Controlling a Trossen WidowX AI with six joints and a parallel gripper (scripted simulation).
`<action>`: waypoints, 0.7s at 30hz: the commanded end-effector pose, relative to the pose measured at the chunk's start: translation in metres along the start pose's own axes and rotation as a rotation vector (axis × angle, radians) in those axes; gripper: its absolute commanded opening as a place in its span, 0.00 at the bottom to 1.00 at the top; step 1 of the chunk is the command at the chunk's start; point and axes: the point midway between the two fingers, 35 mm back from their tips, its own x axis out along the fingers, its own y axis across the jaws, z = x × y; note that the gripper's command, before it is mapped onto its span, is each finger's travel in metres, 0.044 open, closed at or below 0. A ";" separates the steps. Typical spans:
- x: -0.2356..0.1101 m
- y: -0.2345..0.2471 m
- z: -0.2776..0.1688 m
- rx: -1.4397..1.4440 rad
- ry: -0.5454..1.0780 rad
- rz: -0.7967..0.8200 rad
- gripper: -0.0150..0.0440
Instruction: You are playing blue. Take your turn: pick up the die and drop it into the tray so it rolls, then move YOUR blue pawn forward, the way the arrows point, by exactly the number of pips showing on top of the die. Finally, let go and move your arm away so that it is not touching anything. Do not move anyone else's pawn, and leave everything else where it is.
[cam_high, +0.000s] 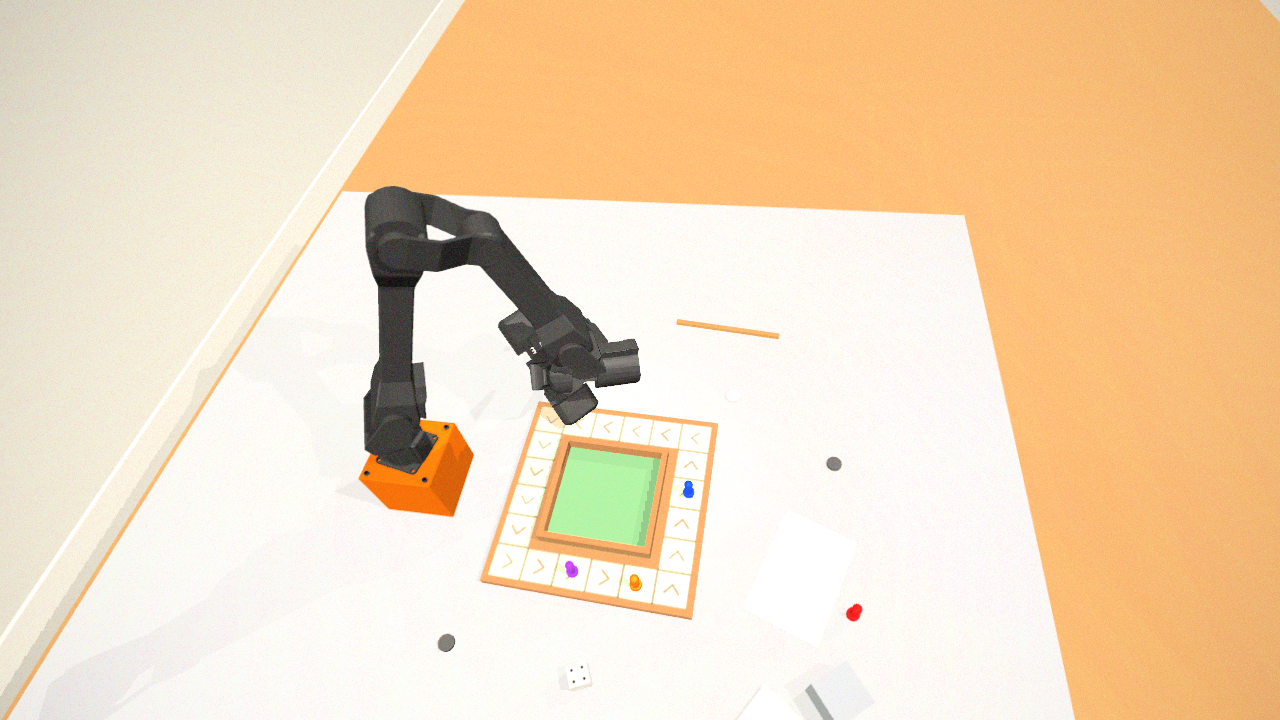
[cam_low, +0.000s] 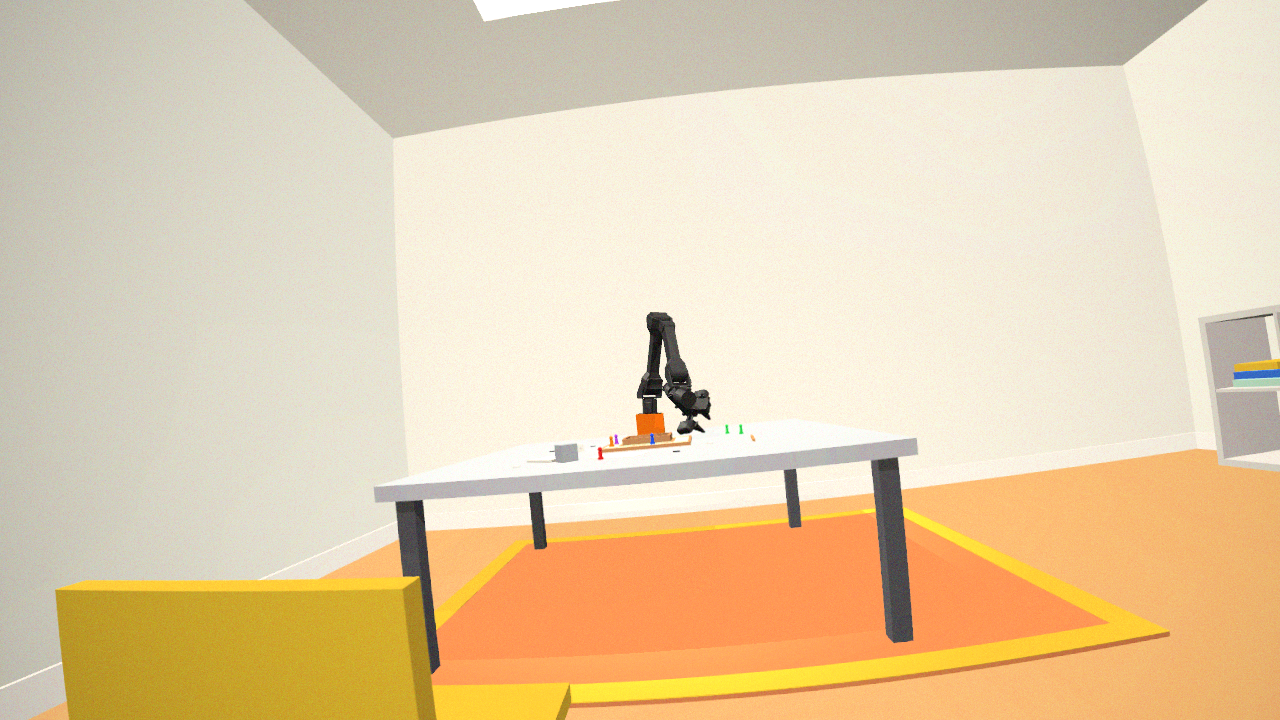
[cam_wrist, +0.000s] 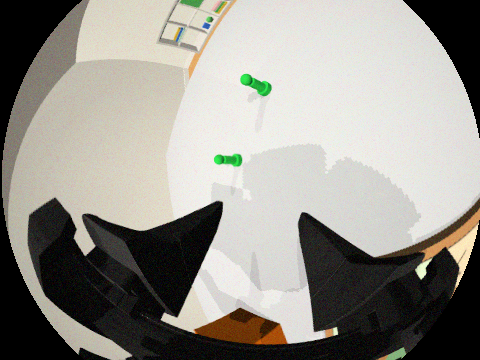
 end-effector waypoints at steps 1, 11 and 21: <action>-0.031 -0.036 0.013 -0.001 -0.057 -0.106 0.72; -0.129 -0.129 0.020 0.030 -0.185 -0.389 0.72; -0.184 -0.165 0.001 0.041 -0.184 -0.537 0.72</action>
